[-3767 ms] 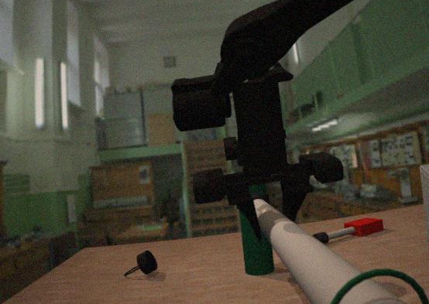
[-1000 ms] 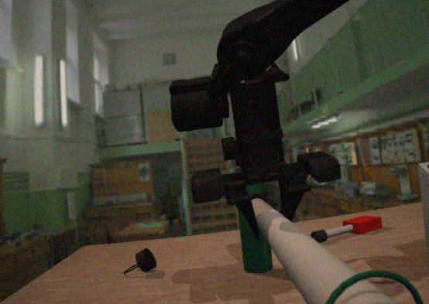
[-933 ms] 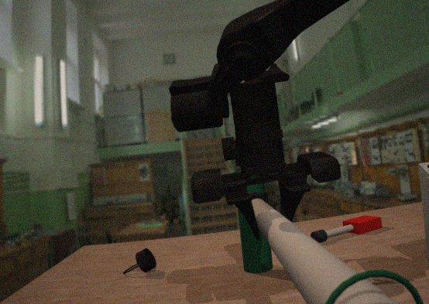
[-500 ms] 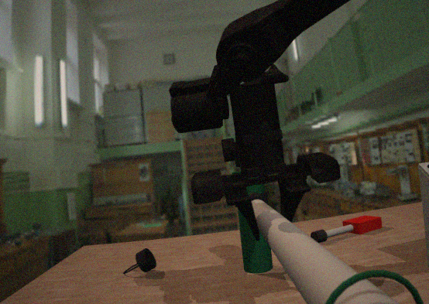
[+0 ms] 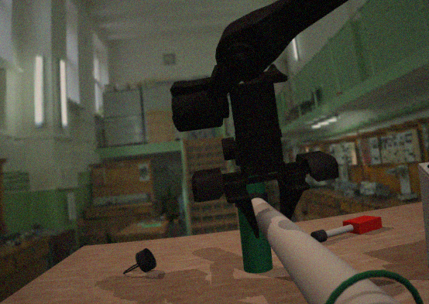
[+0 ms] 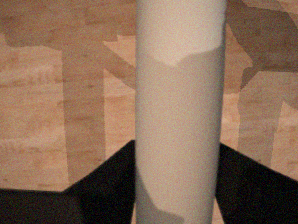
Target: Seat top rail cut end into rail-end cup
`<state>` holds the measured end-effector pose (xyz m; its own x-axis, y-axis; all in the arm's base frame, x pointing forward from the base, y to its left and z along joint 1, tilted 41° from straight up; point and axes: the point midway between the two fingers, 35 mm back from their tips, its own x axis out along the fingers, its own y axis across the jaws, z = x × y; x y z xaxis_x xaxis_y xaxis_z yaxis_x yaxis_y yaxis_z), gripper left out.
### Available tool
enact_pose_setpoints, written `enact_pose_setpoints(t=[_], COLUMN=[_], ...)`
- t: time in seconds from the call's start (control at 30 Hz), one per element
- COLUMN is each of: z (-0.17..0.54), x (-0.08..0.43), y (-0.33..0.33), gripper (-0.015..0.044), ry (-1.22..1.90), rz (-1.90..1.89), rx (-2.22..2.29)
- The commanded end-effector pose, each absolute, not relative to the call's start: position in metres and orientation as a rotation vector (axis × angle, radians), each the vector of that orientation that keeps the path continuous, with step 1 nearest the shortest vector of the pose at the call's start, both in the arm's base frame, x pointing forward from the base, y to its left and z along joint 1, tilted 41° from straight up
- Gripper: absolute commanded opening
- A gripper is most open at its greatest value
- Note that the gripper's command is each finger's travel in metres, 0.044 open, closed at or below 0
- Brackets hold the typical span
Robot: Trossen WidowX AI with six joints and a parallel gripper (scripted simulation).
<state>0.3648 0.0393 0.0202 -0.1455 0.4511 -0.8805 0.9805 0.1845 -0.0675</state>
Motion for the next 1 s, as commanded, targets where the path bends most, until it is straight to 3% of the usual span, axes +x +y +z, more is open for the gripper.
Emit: enact_pose_setpoints(t=[0.0,0.97], z=[0.0186,0.0137], x=[0.3658,0.3666], y=[0.0308,0.0226], gripper=[0.0000,0.0000], ry=[1.701,1.700], rz=[-0.904,-0.905], rx=[1.360,1.360])
